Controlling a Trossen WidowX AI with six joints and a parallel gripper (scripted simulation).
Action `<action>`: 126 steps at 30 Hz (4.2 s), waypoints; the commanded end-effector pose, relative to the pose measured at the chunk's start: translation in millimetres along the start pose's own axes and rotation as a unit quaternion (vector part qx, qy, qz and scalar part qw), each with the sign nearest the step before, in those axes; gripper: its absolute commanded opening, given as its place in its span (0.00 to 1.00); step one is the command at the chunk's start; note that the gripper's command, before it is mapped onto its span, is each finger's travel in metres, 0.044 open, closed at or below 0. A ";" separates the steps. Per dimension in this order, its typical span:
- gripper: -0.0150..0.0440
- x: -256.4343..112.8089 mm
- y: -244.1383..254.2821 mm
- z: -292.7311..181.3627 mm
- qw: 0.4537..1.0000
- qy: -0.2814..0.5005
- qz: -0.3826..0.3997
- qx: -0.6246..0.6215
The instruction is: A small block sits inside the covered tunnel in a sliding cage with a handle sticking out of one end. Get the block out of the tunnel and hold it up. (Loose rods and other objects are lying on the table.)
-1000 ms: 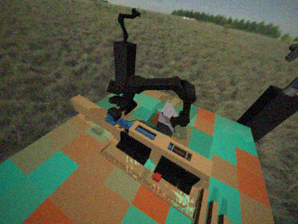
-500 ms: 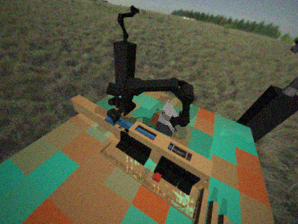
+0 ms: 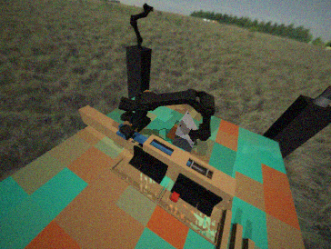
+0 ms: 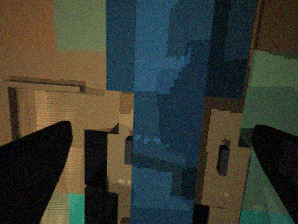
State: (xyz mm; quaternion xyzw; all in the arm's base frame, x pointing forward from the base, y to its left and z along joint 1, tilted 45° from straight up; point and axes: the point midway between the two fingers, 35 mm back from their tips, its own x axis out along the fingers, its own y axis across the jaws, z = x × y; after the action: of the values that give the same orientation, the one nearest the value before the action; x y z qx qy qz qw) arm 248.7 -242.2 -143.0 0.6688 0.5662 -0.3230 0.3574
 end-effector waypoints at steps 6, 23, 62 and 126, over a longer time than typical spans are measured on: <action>0.69 -0.9 0.2 0.4 1.000 0.000 0.000 0.000; 0.25 -2.1 1.1 -9.7 1.000 0.000 0.000 0.001; 0.70 -15.5 0.1 -30.2 1.000 -0.030 0.000 0.002; 0.59 -0.9 0.2 0.4 1.000 0.000 0.000 0.000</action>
State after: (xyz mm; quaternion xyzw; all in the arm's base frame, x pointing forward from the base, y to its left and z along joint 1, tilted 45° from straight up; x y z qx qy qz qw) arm 248.3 -243.2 -143.0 0.6682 0.5661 -0.3244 0.3576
